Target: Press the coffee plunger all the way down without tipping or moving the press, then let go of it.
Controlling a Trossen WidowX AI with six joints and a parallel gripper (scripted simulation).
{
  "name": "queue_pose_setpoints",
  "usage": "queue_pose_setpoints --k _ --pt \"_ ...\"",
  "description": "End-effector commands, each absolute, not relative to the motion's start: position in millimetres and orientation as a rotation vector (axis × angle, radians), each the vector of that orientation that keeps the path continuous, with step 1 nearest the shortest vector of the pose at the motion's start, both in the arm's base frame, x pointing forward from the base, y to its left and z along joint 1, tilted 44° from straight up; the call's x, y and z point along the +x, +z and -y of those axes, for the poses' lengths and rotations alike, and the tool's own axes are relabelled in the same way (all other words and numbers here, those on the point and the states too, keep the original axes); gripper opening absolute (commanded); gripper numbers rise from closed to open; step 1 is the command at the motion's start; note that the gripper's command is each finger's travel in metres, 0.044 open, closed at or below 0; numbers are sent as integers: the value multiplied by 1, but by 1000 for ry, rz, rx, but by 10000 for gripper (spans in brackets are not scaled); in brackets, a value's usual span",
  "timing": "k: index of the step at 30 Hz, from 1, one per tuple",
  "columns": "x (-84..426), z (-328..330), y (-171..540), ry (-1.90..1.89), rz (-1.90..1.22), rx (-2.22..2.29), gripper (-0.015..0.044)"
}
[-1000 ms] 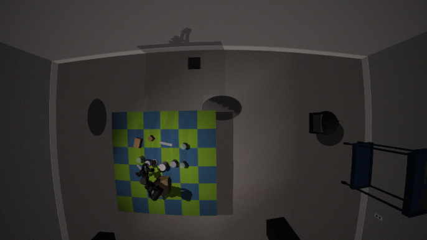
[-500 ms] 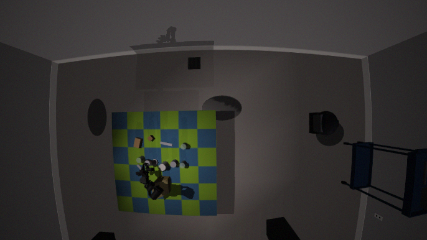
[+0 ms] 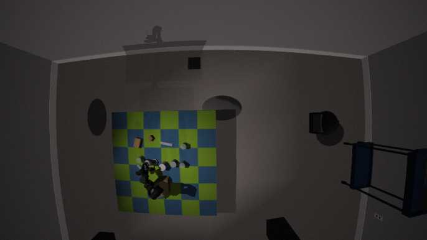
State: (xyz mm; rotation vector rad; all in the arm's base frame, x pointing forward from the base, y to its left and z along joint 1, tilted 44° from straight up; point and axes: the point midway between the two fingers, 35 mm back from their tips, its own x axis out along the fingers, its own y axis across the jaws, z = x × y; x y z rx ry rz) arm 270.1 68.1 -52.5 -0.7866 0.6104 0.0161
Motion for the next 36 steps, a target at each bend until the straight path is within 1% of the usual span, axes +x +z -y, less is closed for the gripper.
queue_pose_setpoints --k 1,10,22,26,30,36 --pt "270 -66 -55 11 -622 -796 118" --pt "270 -68 -53 16 -610 -787 118" --pt "270 -68 -53 16 -610 -787 433" --pt "271 -71 -52 22 -604 -781 440" --pt "277 -92 -48 88 -570 -765 440" --pt "267 -102 -29 68 -604 -763 440"
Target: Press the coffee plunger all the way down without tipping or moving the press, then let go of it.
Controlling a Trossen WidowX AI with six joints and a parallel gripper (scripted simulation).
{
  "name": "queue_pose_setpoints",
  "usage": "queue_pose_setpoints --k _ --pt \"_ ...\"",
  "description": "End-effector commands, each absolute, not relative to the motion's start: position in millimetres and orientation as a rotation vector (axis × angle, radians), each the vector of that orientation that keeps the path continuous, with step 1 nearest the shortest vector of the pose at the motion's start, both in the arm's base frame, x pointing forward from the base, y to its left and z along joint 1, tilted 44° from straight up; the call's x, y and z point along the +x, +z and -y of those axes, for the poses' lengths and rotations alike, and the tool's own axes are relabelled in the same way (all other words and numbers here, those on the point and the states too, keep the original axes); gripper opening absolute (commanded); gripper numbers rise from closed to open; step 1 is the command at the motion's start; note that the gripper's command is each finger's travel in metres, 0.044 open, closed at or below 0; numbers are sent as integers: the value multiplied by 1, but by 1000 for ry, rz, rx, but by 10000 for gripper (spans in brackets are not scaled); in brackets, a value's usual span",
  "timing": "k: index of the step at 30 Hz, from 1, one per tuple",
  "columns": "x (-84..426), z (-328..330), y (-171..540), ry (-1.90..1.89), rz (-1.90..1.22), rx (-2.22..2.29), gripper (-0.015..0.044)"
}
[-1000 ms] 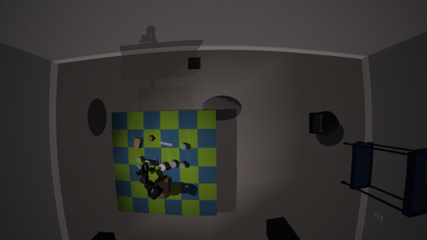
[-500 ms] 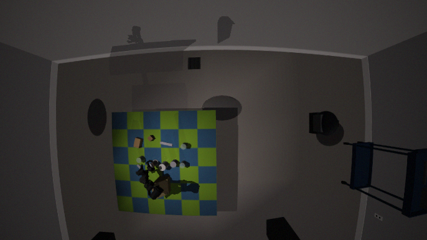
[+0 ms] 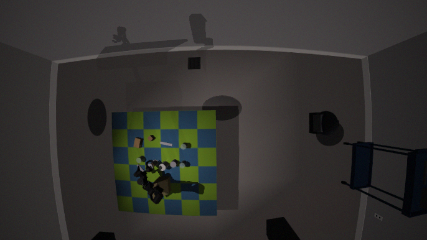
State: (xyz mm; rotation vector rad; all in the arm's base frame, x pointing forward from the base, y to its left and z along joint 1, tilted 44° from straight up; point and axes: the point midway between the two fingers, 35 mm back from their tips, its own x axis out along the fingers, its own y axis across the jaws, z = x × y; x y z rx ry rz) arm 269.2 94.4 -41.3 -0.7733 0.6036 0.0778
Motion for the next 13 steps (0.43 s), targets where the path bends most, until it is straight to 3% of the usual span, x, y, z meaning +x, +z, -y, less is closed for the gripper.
queue_pose_setpoints --k 1,13 --pt "264 -104 -24 62 -609 -764 440" --pt "226 -102 29 4 -622 -792 440"
